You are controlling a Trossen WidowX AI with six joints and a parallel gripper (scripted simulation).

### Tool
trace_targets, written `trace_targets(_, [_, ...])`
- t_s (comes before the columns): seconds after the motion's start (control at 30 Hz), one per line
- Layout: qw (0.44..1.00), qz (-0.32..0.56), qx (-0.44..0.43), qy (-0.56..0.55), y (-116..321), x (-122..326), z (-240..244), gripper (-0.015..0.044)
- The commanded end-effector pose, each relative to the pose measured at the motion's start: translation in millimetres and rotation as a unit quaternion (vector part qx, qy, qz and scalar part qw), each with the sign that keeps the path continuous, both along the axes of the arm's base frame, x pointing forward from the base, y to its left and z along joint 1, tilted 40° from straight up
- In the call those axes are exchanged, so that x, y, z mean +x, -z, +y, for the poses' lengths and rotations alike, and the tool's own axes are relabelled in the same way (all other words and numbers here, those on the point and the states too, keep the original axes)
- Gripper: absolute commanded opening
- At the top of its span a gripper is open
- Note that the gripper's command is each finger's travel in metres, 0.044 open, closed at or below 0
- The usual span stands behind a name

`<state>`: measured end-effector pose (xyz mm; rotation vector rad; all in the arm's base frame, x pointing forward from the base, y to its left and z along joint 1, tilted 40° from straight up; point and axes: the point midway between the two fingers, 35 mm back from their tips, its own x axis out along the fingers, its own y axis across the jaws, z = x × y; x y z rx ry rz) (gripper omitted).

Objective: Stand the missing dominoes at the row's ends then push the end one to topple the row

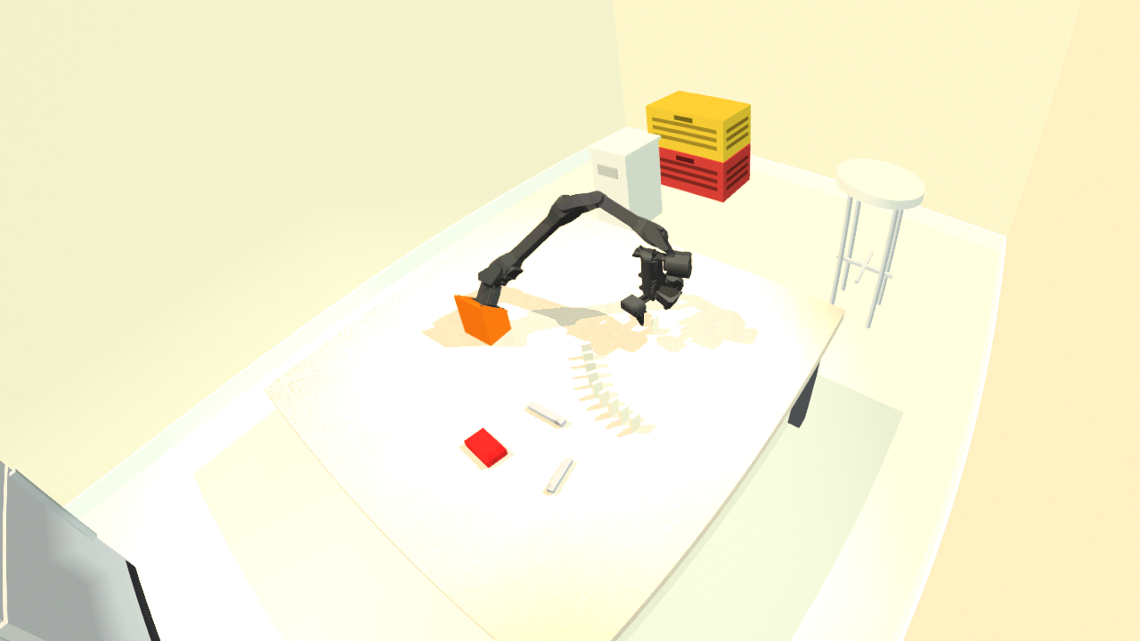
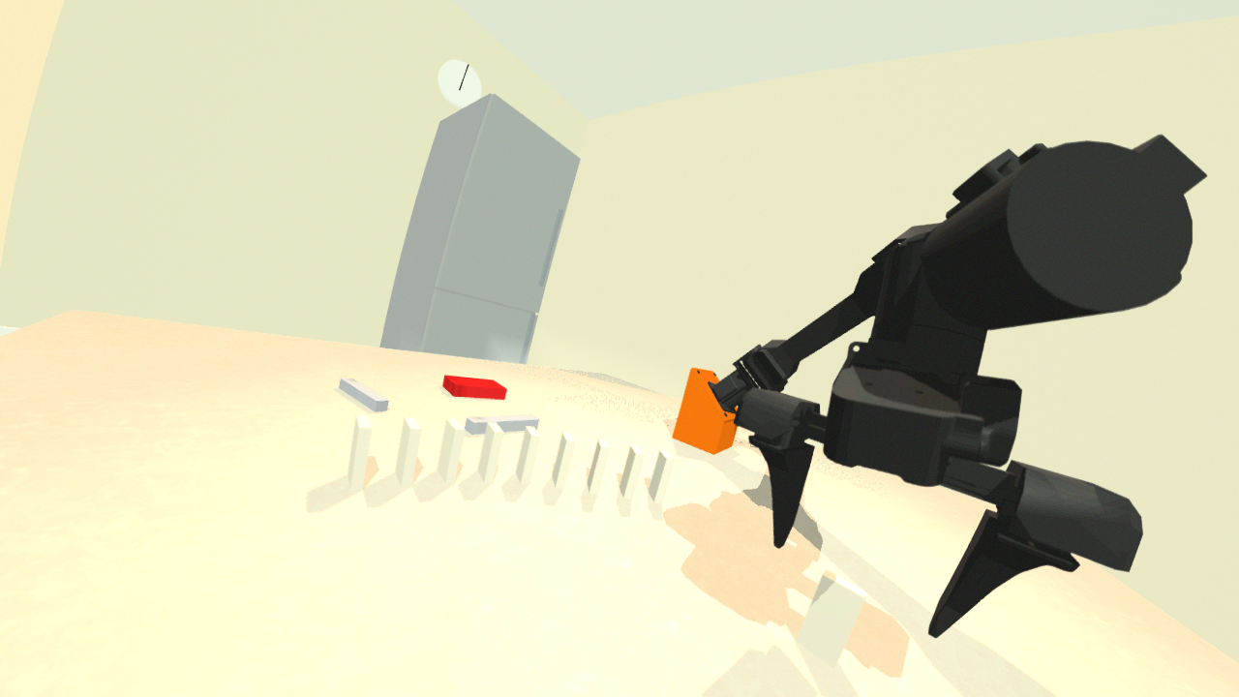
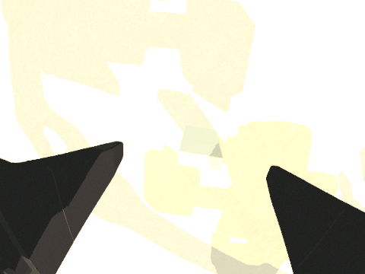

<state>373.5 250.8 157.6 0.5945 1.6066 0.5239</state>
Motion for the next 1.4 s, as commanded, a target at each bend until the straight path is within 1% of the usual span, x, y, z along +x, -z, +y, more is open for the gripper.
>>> trace_targets(0.0, [1.0,0.001,-0.001,0.004,9.4,-0.4,5.3,0.044])
trace_targets(0.4, [1.0,0.001,0.0,0.004,20.5,-2.0,14.9,0.044])
trace_targets(0.8, [1.0,0.001,0.0,0.004,20.5,-2.0,14.9,0.0125])
trace_targets(0.83, [1.0,0.001,0.0,0.004,20.5,-2.0,14.9,0.0107])
trace_targets(1.17, [1.0,0.001,0.0,0.004,18.7,-1.3,13.4,0.0107])
trace_targets(1.23, [1.0,0.004,0.0,0.01,4.1,3.6,1.6,0.0107])
trace_targets(1.37, [0.999,0.013,0.002,0.03,-41.9,10.9,-37.8,0.0107])
